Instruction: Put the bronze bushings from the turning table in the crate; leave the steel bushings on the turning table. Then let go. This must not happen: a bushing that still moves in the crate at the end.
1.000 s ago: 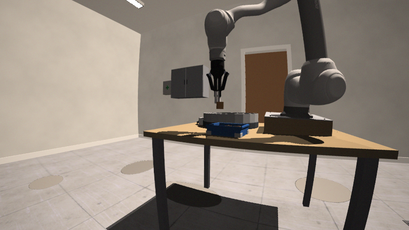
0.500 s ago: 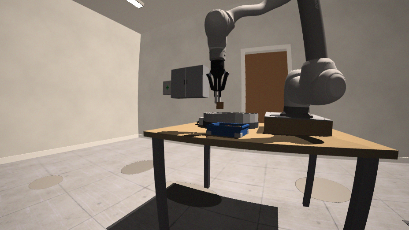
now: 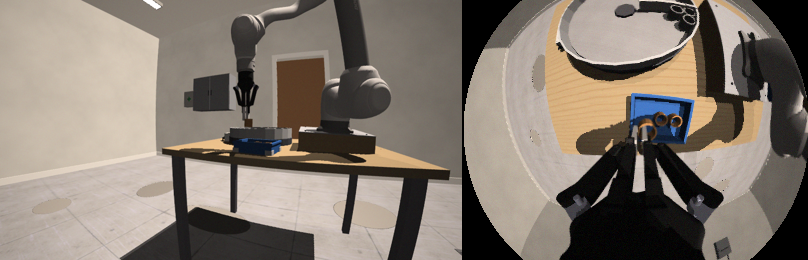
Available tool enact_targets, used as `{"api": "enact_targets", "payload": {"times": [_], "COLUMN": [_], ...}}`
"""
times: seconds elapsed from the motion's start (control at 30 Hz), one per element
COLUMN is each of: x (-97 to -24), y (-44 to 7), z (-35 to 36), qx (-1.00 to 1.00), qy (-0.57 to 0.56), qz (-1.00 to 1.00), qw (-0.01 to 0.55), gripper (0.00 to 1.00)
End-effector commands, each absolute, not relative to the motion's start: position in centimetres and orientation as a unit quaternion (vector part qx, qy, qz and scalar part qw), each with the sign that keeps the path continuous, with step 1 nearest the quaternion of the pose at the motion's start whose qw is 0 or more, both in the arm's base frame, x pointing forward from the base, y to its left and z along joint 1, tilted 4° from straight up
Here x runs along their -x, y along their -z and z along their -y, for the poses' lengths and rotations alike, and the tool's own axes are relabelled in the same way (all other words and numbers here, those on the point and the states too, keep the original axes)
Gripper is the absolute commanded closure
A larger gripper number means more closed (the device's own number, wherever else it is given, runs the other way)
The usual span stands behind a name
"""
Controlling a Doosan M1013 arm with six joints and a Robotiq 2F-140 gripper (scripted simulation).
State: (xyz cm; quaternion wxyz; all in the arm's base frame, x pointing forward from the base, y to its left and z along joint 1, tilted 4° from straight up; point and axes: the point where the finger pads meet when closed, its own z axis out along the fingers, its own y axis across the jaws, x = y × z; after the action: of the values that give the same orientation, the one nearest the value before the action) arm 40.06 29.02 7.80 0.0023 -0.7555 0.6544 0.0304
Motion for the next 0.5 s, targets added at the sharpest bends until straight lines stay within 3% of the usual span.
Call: {"api": "enact_targets", "payload": {"times": [0.0,0.47], "x": [-40.0,-39.8], "y": [-6.7,-1.9], "z": [-29.1,-29.3], "qx": [0.756,0.756], "qy": [-0.03,-0.03], "qz": [-0.654,-0.654], "qw": [0.002,0.002], "gripper": [1.0,1.0]}}
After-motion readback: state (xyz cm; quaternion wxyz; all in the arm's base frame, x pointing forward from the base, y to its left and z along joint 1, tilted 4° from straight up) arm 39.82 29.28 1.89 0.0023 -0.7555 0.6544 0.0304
